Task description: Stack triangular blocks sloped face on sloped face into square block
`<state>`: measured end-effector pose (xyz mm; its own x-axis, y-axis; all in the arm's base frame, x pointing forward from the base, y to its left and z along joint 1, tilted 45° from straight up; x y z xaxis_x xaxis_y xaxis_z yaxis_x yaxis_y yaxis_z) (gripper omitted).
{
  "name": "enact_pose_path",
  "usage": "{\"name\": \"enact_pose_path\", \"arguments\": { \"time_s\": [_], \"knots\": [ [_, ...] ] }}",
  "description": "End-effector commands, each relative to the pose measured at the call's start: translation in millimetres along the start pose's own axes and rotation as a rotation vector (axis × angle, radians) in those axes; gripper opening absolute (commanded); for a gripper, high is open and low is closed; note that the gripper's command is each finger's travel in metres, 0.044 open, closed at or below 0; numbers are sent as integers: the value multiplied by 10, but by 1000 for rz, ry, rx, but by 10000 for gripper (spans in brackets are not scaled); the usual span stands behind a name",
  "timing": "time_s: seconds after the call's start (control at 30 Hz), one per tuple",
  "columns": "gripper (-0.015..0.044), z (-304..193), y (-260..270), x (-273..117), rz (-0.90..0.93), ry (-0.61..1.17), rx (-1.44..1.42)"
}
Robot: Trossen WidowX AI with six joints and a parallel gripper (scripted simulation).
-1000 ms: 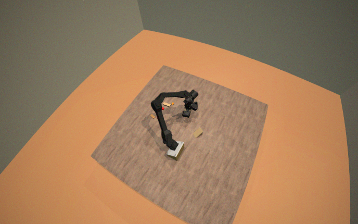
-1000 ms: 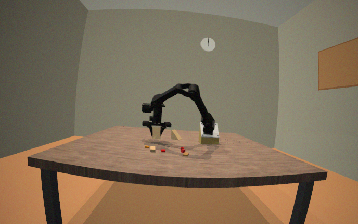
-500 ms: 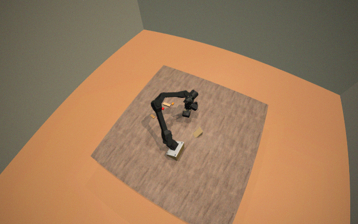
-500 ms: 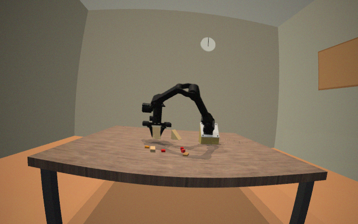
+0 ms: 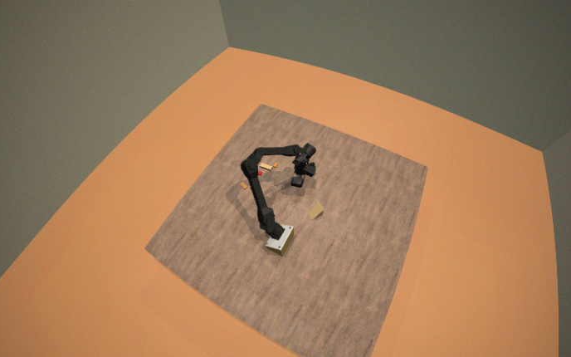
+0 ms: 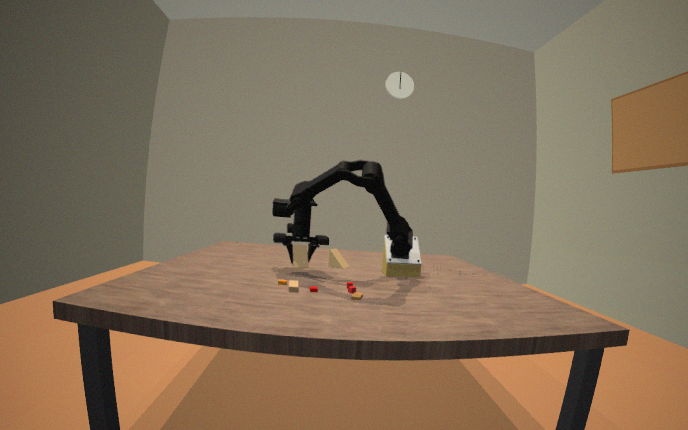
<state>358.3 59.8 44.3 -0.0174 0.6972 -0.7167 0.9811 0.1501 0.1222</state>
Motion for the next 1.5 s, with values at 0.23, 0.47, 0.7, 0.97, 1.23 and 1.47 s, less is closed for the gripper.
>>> {"name": "enact_pose_path", "arguments": {
  "time_s": [0.23,0.47,0.7,0.97,1.23,1.47],
  "knots": [
    [0,-1,-5,186,-2,2,-2],
    [0,-2,-7,242,-2,2,-3],
    [131,0,-9,226,-4,-1,-4],
    [341,0,-9,226,-4,-1,-4],
    [440,0,-9,226,-4,-1,-4],
    [440,12,2,-259,-4,-4,-3]
  ]
}}
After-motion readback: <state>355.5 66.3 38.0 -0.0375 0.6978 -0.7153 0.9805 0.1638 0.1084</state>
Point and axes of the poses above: the point midway between the two fingers, 35 mm back from their tips, its own x axis out along the fingers, its own y axis across the jaws, z = x × y, the point moved 2 cm from there along -x, back along the fingers, and after that the axes turned 4 degrees about x, right-handed, at the moved point
